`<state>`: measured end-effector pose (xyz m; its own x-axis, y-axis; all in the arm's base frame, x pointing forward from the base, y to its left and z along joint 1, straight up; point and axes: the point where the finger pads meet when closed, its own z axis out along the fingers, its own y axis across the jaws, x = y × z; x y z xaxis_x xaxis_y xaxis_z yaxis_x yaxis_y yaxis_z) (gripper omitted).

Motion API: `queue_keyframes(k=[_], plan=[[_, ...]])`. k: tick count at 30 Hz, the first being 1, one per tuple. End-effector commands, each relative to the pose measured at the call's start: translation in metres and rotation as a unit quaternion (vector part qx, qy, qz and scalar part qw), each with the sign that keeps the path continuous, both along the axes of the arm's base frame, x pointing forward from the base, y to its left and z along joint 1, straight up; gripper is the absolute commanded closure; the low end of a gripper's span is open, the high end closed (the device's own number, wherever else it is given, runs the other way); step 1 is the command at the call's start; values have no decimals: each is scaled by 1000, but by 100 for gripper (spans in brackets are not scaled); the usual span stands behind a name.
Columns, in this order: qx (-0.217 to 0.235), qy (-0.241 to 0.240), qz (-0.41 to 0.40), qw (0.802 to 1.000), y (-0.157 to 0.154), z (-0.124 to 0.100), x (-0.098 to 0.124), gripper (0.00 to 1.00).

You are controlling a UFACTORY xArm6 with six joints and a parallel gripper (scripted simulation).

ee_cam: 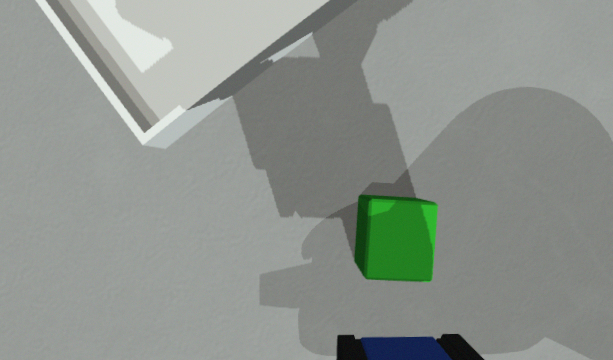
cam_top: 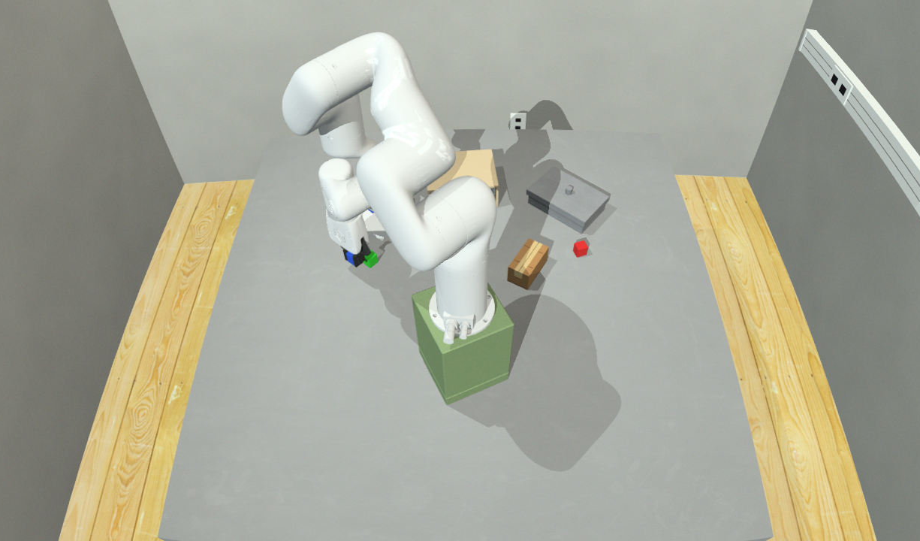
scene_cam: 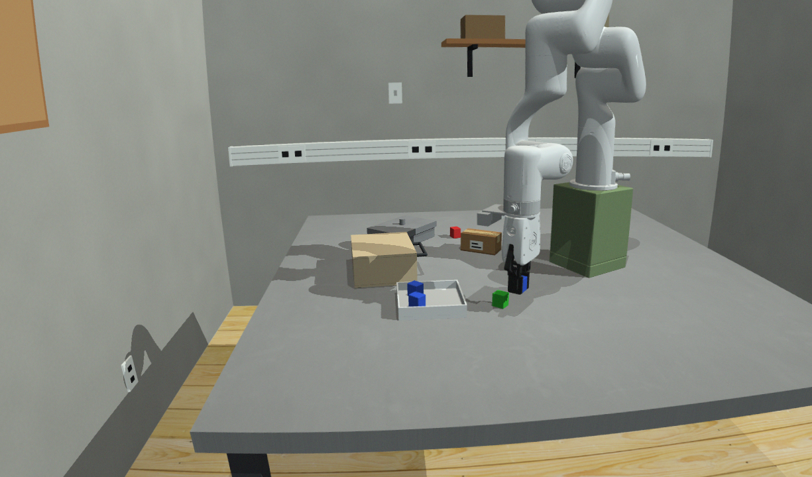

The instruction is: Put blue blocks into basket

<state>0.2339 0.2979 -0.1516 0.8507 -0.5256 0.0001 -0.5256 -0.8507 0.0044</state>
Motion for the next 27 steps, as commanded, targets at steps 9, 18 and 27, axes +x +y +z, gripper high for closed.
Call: queue_keyframes(k=[9, 18, 27], plan=[[-1, -3, 0, 1000, 1, 55, 1, 100], [-1, -3, 0, 1000, 2, 100, 1, 100], [-1, -3, 0, 1000, 2, 120, 0, 100]])
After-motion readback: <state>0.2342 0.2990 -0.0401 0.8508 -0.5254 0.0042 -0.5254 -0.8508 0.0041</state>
